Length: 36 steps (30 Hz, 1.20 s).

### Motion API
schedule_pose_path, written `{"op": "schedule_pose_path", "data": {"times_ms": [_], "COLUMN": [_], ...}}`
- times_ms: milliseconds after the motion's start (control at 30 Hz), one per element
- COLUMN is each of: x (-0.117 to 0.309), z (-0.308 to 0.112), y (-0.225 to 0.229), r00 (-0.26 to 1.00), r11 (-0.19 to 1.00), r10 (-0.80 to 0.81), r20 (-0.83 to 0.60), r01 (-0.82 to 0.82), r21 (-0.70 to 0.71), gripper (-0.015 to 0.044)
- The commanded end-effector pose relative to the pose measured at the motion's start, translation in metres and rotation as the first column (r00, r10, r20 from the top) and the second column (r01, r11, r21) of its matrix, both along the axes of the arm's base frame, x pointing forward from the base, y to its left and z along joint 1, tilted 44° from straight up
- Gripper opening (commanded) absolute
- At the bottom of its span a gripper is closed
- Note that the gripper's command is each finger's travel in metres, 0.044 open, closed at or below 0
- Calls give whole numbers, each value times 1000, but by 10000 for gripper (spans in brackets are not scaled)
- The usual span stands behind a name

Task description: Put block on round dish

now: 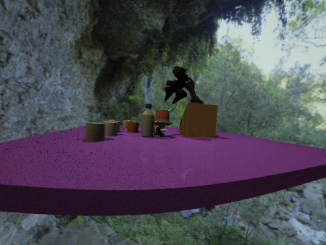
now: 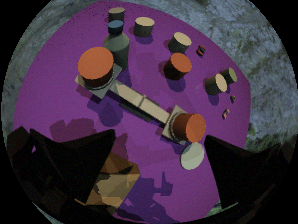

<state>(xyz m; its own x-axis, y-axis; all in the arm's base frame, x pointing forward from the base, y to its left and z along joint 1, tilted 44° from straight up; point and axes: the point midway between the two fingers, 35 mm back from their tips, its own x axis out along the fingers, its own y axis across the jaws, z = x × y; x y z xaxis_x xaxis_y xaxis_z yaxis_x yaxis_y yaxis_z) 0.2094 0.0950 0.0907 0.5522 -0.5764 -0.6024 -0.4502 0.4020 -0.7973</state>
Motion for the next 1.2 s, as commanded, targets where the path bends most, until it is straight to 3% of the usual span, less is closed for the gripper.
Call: {"op": "schedule_pose_path", "data": {"times_ms": [0, 533, 900, 1167], "x": [13, 59, 85, 95], "z": [1, 10, 16, 19], "y": [-5, -52, -98, -125], "r00": [994, 826, 584, 439], "r11": [998, 944, 884, 847], "r10": [24, 107, 163, 194], "r20": [-104, -554, -795, -877], "r01": [-31, -259, -444, -527], "r21": [-61, -203, -146, -77], "gripper": [440, 440, 440, 440]}}
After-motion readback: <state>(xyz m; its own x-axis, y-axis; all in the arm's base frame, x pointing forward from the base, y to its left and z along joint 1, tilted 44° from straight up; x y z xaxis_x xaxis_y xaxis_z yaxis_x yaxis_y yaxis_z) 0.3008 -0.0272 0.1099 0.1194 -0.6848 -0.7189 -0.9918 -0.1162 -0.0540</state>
